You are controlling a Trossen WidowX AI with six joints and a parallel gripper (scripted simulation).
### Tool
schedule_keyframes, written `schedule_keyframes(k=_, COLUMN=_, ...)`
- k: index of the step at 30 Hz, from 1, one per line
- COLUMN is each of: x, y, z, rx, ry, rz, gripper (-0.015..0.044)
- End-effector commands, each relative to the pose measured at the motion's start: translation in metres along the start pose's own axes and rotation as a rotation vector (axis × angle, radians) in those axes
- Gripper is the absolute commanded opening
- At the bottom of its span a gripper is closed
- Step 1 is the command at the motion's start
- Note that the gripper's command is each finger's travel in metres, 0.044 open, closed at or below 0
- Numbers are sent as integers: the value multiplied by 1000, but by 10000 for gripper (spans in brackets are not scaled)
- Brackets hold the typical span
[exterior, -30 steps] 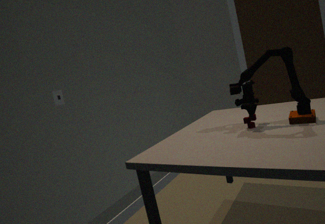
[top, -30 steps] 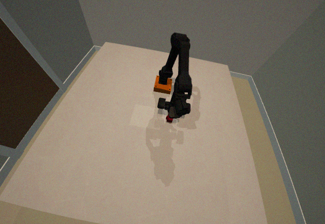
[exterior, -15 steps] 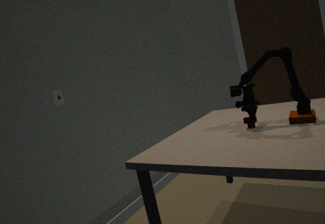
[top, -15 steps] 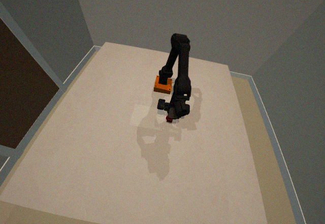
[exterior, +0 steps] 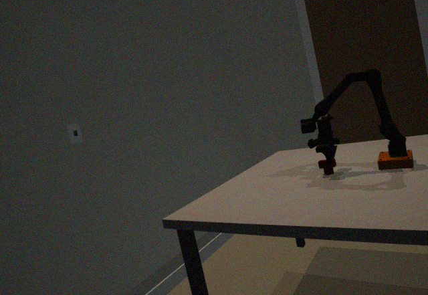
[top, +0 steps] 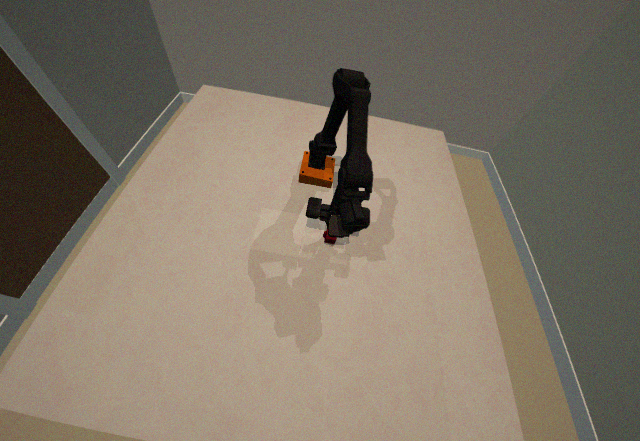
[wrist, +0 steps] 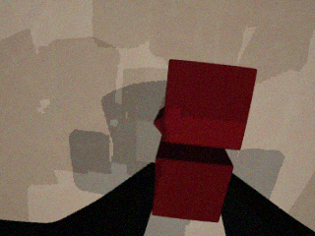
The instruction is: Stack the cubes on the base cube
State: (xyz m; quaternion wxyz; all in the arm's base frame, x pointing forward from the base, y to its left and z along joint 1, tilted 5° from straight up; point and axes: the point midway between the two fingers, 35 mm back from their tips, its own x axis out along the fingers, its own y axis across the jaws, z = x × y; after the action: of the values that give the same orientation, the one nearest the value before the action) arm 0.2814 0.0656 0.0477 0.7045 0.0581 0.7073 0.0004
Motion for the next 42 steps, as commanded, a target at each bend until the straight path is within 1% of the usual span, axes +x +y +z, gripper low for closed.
schedule_keyframes(k=1, x=0, y=0, z=0, rx=5, ry=1, rz=3, gripper=184)
schedule_keyframes(k=2, x=0, y=0, z=0, rx=5, ry=1, rz=3, gripper=205)
schedule_keyframes(k=7, x=0, y=0, z=0, rx=5, ry=1, rz=3, gripper=205)
schedule_keyframes(k=11, x=-9, y=0, z=0, rx=0, ry=0, rz=0, gripper=205)
schedule_keyframes(k=42, x=-47, y=0, z=0, rx=0, ry=0, rz=0, gripper=205)
